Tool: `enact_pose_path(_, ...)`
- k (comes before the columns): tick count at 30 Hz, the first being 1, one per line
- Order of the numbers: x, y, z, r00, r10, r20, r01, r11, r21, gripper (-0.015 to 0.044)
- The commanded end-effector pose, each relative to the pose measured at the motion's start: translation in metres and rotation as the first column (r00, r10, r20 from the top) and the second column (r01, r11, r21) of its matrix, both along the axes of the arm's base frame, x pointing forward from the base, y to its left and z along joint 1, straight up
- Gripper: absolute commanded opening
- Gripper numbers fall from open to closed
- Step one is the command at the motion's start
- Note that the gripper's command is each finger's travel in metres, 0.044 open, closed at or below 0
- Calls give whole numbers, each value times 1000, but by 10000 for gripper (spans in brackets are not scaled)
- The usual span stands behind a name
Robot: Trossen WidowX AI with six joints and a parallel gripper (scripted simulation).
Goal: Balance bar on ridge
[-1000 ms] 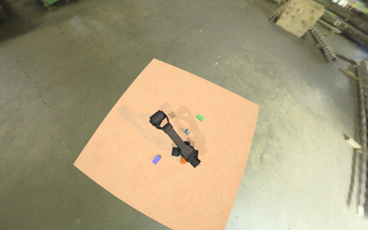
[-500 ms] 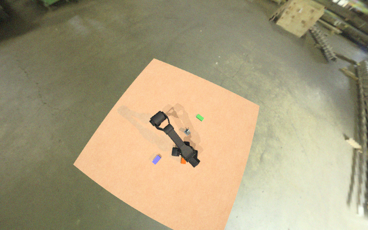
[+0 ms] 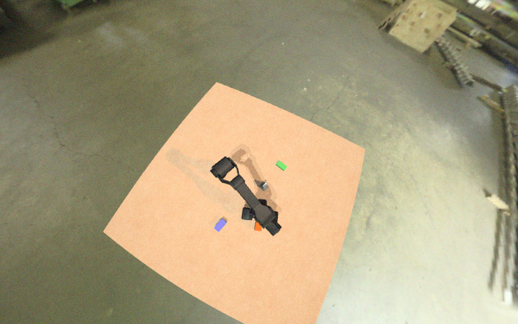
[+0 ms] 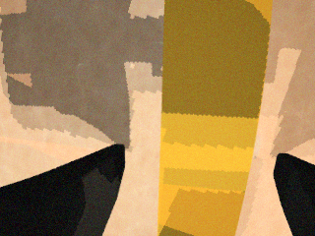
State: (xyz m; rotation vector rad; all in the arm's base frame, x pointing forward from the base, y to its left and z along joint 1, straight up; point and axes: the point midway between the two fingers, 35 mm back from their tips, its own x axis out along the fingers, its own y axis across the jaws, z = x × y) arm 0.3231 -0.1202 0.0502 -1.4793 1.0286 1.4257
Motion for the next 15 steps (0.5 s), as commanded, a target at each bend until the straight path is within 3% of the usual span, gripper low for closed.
enact_pose_path(1, 0, 0, 0, 1000, 0, 0, 0, 1000, 0, 236)
enact_pose_path(5, 0, 0, 0, 1000, 0, 0, 0, 1000, 0, 131)
enact_pose_path(12, 0, 0, 0, 1000, 0, 0, 0, 1000, 0, 85)
enact_pose_path(15, 1, 0, 4, 1000, 0, 0, 0, 1000, 0, 6)
